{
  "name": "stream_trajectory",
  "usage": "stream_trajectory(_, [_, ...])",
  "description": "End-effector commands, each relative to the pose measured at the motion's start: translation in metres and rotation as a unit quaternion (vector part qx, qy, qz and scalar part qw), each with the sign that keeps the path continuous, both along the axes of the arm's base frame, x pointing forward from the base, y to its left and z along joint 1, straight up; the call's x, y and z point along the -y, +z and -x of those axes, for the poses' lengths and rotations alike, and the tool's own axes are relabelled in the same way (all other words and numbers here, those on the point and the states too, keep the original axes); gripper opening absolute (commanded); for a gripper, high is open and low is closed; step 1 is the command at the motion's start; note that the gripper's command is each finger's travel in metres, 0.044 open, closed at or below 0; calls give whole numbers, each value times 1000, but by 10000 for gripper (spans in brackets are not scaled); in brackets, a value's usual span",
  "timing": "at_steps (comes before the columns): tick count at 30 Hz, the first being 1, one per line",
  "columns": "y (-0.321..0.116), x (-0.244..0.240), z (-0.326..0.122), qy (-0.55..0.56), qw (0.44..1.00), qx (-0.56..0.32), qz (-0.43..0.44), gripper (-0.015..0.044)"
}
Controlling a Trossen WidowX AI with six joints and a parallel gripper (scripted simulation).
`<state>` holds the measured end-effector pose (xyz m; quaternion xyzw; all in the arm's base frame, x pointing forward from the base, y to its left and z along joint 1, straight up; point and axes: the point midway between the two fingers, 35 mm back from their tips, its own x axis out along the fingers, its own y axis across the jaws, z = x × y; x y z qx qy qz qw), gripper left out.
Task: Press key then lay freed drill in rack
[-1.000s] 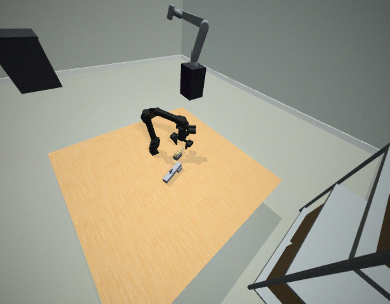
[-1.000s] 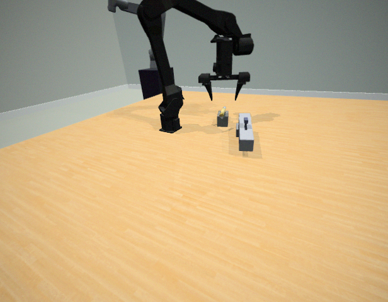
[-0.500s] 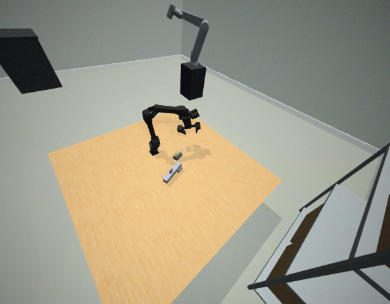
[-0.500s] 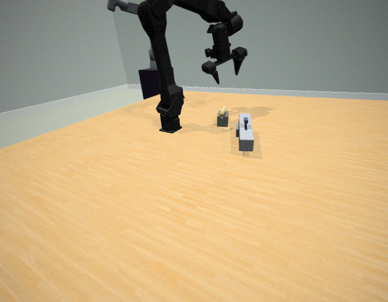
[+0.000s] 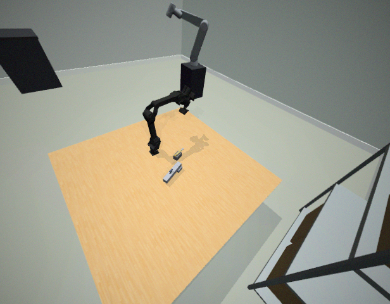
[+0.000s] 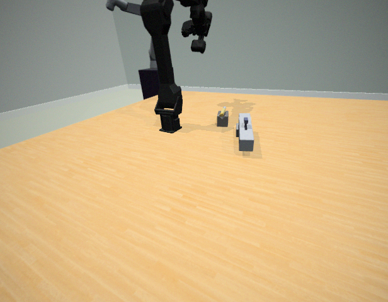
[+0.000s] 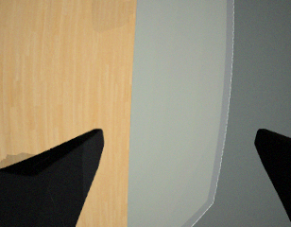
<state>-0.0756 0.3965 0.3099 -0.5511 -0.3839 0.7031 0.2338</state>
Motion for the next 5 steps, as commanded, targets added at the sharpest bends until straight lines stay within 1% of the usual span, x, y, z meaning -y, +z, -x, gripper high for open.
stream_trajectory(1, [40,-1,48,88,993,13,-80,440])
stream_trajectory(5, [84,10,103,180,969,23,-168,440])
